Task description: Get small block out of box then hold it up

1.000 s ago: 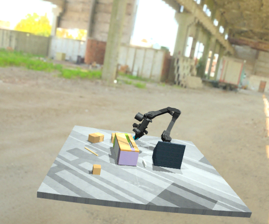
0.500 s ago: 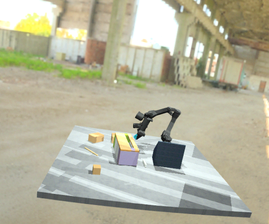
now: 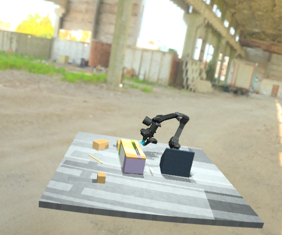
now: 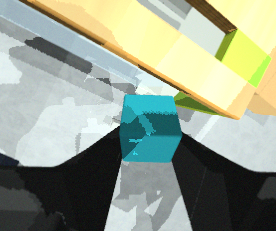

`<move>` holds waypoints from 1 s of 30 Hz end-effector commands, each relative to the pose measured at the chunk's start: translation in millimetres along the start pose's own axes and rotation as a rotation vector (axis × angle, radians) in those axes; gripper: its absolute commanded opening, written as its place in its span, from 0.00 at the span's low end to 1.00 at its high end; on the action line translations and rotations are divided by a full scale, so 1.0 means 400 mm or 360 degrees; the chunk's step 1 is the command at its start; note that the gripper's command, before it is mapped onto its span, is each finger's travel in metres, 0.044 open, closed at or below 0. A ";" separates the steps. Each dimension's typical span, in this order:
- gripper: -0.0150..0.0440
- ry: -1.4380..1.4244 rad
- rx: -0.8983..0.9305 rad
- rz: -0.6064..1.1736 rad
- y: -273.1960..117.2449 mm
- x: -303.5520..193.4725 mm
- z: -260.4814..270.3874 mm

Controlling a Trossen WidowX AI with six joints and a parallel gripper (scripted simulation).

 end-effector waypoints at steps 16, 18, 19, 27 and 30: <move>0.25 -0.1272 -0.0099 0.0040 -0.040 0.009 0.021; 0.25 -0.1404 -0.0109 0.0047 -0.044 0.009 0.023; 0.25 -0.1470 -0.0115 0.0051 -0.046 0.010 0.025; 0.25 -0.1996 -0.0156 0.0093 -0.063 0.012 0.033; 0.25 -0.2192 -0.0172 0.0112 -0.070 0.013 0.036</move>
Point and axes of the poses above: the point midway between the two fingers, 35 mm back from their tips, its own y axis out along the fingers, its own z axis across the jaws, x = y × z, the point moved 7 cm from there along -y, back along the fingers, and after that the axes turned 12 degrees about y, right-handed, at the moved point
